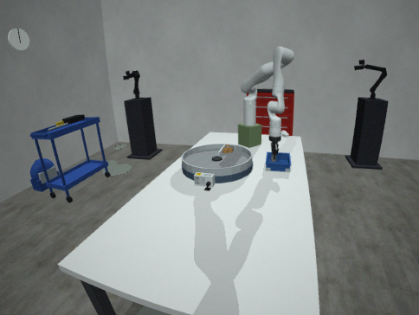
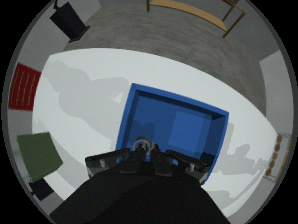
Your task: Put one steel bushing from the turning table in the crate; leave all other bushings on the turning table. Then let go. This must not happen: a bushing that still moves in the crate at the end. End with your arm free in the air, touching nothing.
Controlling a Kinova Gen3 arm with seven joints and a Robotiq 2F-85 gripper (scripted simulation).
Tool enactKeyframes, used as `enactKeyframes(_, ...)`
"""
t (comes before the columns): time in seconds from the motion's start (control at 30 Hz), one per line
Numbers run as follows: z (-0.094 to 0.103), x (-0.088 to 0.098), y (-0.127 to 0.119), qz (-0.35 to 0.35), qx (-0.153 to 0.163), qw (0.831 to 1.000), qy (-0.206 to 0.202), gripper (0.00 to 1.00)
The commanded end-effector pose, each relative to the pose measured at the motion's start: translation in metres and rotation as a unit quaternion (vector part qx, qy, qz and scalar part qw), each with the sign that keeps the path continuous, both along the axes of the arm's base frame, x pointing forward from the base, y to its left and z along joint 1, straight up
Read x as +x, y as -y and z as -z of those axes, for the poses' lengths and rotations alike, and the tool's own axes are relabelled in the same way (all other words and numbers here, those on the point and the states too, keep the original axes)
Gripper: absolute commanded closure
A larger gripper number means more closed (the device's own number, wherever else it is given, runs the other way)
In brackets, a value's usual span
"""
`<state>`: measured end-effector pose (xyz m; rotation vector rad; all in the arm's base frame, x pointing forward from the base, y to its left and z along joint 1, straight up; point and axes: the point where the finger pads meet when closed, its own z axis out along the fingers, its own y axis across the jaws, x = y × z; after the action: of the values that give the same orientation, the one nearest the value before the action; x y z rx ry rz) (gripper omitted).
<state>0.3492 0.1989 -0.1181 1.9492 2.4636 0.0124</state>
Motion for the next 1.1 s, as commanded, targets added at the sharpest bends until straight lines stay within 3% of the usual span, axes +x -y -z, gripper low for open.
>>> enactKeyframes(0.0,-0.0004,0.0005,-0.0001,0.000,0.000,1.000,0.000,1.00)
enactKeyframes(0.13,-0.0004,0.0005,-0.0001,0.000,0.000,1.000,0.000,1.00)
enactKeyframes(0.17,-0.0004,0.0005,-0.0002,0.000,0.000,1.000,0.001,0.84)
enactKeyframes(1.07,-0.0004,0.0005,-0.0002,0.000,0.000,1.000,0.001,0.84)
